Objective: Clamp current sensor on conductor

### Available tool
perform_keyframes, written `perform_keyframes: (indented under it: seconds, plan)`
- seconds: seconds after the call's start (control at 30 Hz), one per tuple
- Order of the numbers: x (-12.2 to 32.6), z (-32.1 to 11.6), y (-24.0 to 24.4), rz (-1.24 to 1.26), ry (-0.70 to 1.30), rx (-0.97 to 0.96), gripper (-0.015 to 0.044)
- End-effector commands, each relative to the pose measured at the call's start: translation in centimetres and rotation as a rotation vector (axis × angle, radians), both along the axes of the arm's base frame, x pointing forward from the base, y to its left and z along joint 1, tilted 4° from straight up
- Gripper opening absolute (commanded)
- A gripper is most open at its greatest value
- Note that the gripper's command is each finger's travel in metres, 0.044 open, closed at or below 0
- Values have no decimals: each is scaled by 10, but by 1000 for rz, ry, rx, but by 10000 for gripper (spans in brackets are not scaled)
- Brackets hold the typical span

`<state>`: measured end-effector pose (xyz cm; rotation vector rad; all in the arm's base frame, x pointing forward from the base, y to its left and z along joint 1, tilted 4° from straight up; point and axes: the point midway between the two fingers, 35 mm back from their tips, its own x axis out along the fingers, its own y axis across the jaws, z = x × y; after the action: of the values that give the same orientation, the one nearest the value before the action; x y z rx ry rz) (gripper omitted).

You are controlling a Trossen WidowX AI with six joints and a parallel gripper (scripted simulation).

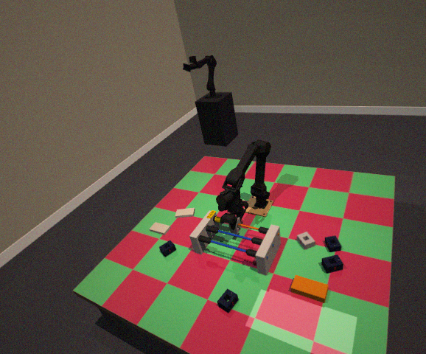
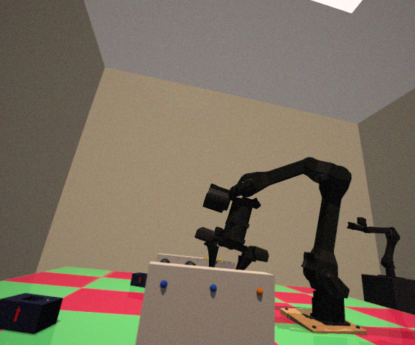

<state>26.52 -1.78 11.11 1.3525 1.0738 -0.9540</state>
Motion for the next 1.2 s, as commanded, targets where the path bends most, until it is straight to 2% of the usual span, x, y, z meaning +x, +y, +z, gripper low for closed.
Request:
perform_keyframes:
  seconds: [0.0,0.23,0.97,1.13,1.17]
  plan:
    - [0,0,0,0,1,0,268]
    - [0,0,0,0,0,0,274]
    - [0,0,0,0,0,0,127]
    - [0,3,0,0,-17,0,0]
    - [0,4,0,0,-23,0,0]
